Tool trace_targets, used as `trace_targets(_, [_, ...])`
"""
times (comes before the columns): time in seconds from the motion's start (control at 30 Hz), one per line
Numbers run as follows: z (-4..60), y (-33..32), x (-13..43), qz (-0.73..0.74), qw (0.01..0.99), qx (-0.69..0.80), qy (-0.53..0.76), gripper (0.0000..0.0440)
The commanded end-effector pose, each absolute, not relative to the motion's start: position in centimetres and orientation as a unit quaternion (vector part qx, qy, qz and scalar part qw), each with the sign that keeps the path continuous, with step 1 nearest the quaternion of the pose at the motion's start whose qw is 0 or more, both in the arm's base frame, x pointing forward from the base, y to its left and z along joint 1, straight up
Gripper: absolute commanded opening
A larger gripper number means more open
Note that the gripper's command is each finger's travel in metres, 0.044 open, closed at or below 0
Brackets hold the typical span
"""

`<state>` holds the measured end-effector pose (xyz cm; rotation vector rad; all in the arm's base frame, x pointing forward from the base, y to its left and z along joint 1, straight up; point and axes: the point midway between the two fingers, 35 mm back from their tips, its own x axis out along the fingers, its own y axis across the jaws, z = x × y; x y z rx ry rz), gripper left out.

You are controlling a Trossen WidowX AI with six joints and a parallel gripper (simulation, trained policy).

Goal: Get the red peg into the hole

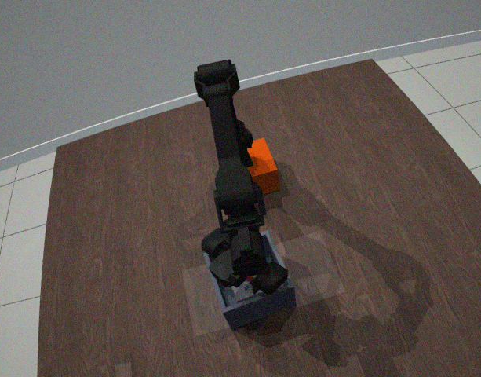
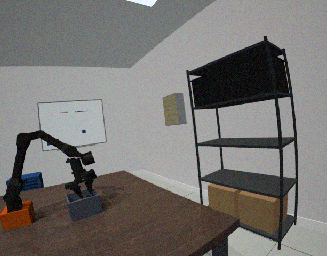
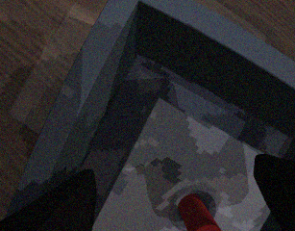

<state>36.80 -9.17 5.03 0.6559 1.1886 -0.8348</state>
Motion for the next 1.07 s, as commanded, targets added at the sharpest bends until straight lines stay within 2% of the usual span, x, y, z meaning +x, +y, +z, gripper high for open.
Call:
trace_targets(0.0, [5.0, -9.9, 37.6, -0.376, 0.703, 0.288, 0.531, 0.0383])
trace_targets(0.1, [5.3, -10.6, 38.6, -0.376, 0.711, 0.286, 0.521, 0.0440])
trace_targets(0.5, [7.3, -14.7, 41.5, -0.393, 0.743, 0.289, 0.459, 0.0440])
trace_targets(1.03, [7.3, -14.7, 41.6, -0.393, 0.744, 0.289, 0.457, 0.0440])
